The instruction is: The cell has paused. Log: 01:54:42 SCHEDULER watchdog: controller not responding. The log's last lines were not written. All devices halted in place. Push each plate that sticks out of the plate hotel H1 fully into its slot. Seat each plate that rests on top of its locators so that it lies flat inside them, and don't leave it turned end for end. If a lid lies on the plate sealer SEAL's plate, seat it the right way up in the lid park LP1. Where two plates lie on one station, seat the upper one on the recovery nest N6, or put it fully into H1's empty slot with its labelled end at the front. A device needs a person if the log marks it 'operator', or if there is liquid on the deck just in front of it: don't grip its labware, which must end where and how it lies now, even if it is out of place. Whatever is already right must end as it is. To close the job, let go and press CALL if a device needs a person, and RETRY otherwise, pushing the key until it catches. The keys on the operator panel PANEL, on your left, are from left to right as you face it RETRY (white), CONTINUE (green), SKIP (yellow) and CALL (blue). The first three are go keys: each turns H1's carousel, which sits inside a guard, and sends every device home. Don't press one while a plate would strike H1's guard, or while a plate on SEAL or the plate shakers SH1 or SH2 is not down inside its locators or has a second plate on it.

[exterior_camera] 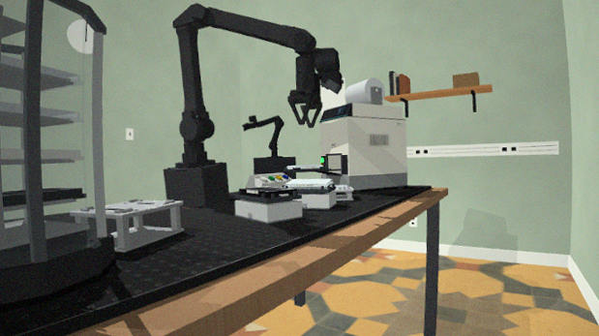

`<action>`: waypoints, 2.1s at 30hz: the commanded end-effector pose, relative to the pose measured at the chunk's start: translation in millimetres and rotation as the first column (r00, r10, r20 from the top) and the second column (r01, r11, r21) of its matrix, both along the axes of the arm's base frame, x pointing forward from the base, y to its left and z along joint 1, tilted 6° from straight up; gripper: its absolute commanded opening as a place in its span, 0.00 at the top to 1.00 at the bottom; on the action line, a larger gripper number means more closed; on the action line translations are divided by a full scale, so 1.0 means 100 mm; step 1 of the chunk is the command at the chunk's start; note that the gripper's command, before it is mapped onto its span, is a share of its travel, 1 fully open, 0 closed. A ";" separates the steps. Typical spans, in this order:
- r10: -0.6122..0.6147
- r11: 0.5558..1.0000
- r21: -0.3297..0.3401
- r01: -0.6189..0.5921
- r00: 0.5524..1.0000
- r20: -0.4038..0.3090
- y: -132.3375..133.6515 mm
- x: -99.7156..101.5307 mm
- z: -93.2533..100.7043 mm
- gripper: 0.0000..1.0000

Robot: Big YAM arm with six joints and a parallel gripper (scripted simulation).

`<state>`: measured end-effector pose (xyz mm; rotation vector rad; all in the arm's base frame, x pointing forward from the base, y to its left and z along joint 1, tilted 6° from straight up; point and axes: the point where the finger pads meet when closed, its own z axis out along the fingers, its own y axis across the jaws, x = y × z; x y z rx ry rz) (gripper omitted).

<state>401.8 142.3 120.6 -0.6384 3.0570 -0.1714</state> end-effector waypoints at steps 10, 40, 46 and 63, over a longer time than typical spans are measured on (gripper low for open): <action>0.003 0.999 0.032 -0.005 0.997 0.071 0.08 0.22 0.33 0.00; 0.008 1.000 0.006 -0.008 1.000 0.007 -0.07 0.11 -0.86 0.00; 0.000 1.000 0.006 0.000 1.000 0.006 -0.12 0.12 -1.06 0.00; 0.006 1.000 0.010 -0.006 1.000 0.016 -0.12 0.13 -1.29 0.00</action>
